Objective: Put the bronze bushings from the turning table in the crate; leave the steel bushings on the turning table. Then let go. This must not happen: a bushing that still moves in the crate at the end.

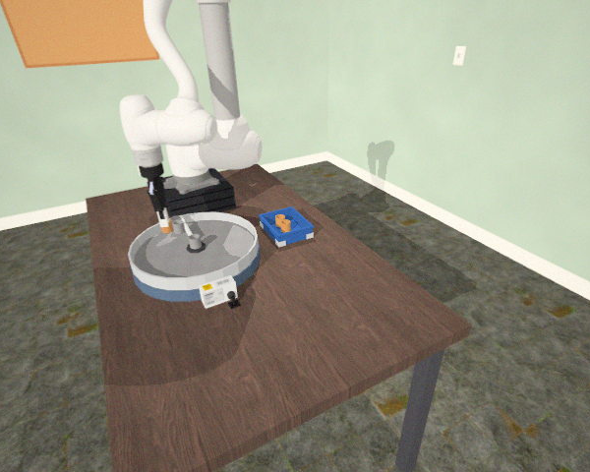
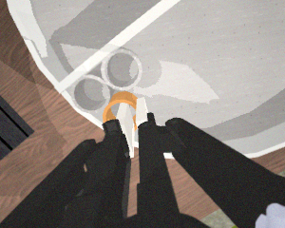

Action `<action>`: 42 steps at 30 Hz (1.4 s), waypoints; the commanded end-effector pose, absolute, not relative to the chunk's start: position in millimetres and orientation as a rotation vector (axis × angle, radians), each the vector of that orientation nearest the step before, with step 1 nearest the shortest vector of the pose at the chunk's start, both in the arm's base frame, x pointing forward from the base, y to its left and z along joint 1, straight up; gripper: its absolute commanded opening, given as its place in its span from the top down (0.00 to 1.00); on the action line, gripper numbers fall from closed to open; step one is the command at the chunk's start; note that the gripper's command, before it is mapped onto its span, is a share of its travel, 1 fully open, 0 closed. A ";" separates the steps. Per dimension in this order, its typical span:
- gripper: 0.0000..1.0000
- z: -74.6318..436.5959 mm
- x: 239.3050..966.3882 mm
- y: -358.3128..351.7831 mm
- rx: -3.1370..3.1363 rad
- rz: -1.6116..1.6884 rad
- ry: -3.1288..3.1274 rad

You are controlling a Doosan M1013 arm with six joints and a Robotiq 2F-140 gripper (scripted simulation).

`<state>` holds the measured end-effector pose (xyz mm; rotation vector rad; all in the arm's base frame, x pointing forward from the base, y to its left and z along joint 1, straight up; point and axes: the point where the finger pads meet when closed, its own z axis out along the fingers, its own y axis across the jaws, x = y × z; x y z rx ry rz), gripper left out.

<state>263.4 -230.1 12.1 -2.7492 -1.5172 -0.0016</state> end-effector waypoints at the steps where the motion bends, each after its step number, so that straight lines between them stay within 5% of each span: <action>1: 1.00 12.0 263.0 -229.8 -2.748 -0.001 -1.517; 28: 1.00 13.4 263.0 -229.8 -2.748 -0.001 -1.517; 42: 1.00 54.6 263.1 -229.9 -2.748 -0.001 -1.517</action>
